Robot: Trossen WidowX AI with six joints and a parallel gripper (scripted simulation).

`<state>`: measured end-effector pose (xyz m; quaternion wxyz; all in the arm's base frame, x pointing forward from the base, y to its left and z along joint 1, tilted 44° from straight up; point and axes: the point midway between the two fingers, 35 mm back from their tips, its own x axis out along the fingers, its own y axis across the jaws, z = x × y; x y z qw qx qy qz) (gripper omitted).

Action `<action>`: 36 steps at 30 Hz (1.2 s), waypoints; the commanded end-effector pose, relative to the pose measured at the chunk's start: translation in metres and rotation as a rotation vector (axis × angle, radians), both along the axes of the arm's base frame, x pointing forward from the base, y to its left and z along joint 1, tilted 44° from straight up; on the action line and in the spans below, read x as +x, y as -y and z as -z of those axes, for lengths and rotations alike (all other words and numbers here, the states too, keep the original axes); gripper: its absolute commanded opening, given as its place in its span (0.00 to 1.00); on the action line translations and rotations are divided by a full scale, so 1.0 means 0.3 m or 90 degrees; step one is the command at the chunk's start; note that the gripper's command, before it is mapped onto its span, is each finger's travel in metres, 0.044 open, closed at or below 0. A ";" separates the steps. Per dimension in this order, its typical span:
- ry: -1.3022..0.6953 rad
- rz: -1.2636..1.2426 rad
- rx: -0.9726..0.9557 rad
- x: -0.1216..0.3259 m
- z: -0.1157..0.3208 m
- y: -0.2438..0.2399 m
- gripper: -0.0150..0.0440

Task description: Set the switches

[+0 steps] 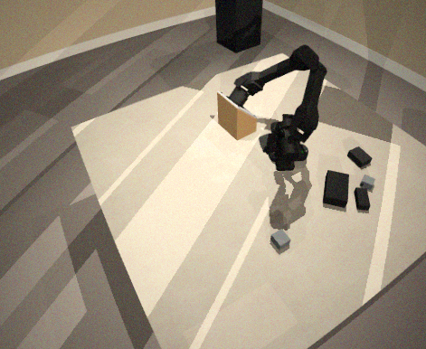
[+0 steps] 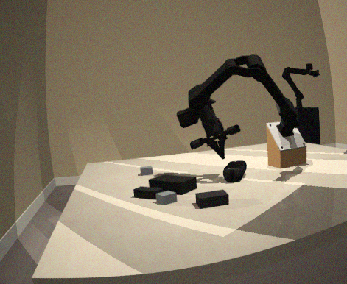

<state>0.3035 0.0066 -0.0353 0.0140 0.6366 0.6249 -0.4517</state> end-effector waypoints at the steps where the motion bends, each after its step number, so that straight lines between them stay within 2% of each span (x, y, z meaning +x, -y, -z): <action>1: 0.007 0.008 -0.012 0.002 -0.021 -0.010 0.25; 17: 0.105 0.117 -0.098 -0.033 -0.236 -0.131 0.25; 36: 0.105 0.116 -0.101 -0.026 -0.174 -0.193 0.25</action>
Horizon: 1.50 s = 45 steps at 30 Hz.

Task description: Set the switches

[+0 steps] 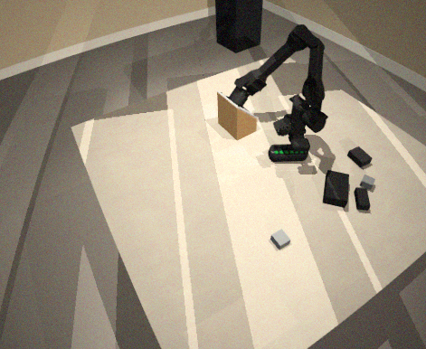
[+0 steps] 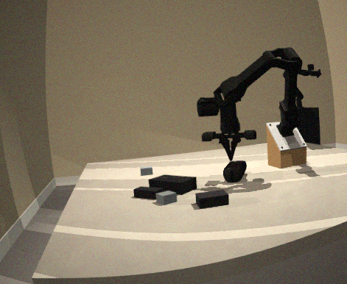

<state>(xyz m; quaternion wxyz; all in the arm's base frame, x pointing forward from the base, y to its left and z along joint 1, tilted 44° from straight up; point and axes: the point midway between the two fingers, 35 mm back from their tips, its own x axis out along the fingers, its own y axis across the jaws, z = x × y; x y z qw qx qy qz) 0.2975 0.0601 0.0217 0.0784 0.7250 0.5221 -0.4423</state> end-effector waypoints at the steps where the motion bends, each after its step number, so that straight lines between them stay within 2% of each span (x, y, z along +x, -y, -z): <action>1: -0.007 -0.001 0.002 -0.006 0.020 -0.018 0.25; 30: -0.008 -0.001 0.002 -0.004 0.060 -0.058 0.25; 36: -0.008 -0.001 0.000 -0.011 -0.048 0.046 0.25; 45: -0.007 -0.002 0.002 0.024 -0.089 0.005 0.25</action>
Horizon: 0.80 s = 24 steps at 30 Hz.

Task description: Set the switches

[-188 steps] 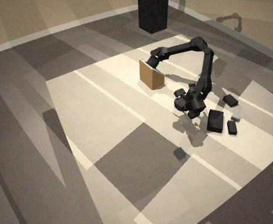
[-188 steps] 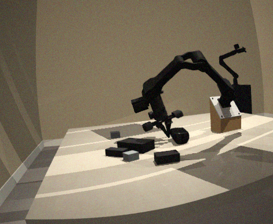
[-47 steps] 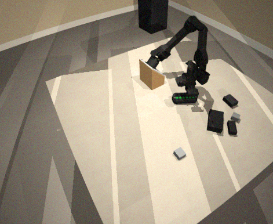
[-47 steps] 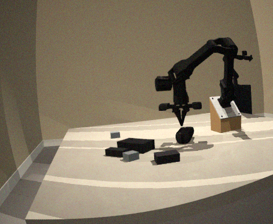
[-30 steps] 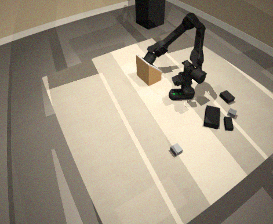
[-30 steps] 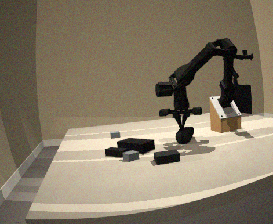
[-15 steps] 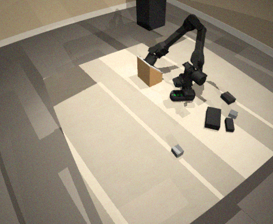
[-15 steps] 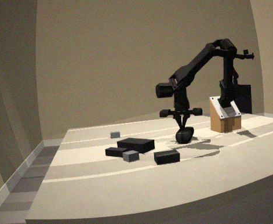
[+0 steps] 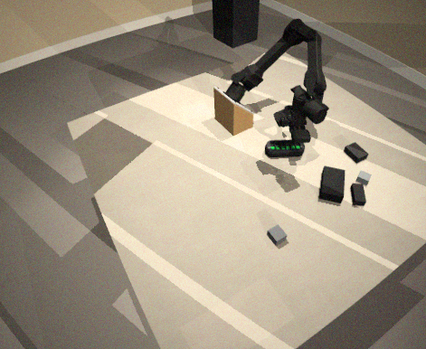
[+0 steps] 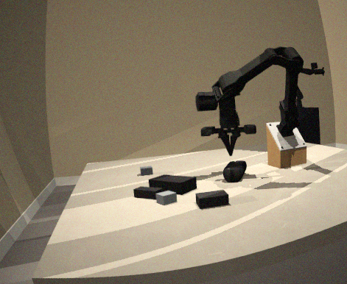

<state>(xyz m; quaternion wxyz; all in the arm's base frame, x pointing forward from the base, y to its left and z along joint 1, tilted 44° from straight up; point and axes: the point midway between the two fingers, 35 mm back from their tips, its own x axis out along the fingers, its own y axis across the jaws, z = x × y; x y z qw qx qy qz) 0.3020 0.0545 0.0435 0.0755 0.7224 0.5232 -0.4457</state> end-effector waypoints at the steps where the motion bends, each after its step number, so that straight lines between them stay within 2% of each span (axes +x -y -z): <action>1: -0.001 -0.001 0.001 0.010 -0.016 -0.014 0.25; 24: -0.001 -0.001 0.001 0.018 0.071 -0.094 0.25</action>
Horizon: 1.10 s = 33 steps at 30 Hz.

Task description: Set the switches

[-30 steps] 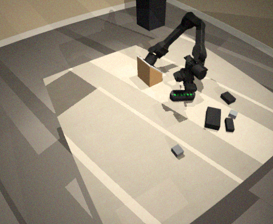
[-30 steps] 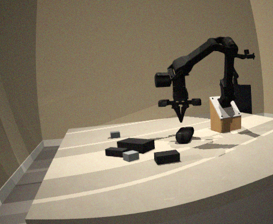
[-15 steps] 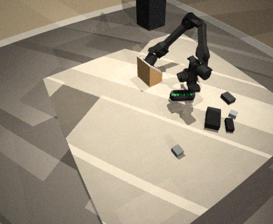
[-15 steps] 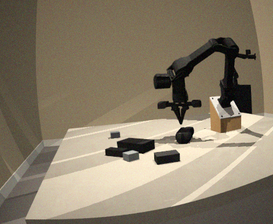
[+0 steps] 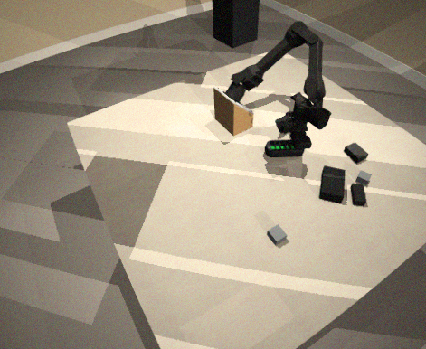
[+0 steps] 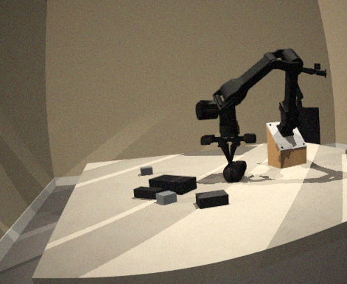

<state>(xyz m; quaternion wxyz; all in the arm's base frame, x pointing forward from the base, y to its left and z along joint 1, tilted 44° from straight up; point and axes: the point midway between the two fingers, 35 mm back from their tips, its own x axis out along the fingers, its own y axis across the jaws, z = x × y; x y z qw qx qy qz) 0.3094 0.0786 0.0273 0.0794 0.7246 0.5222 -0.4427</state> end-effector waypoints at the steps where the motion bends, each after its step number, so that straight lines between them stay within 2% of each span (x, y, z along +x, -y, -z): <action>1: -0.007 0.000 0.003 -0.007 0.020 -0.017 0.25; 24: -0.007 0.000 0.003 -0.006 0.038 -0.035 0.25; 29: -0.007 -0.001 0.002 -0.012 -0.063 0.063 0.25; 33: -0.007 0.000 0.002 -0.013 -0.069 0.069 0.25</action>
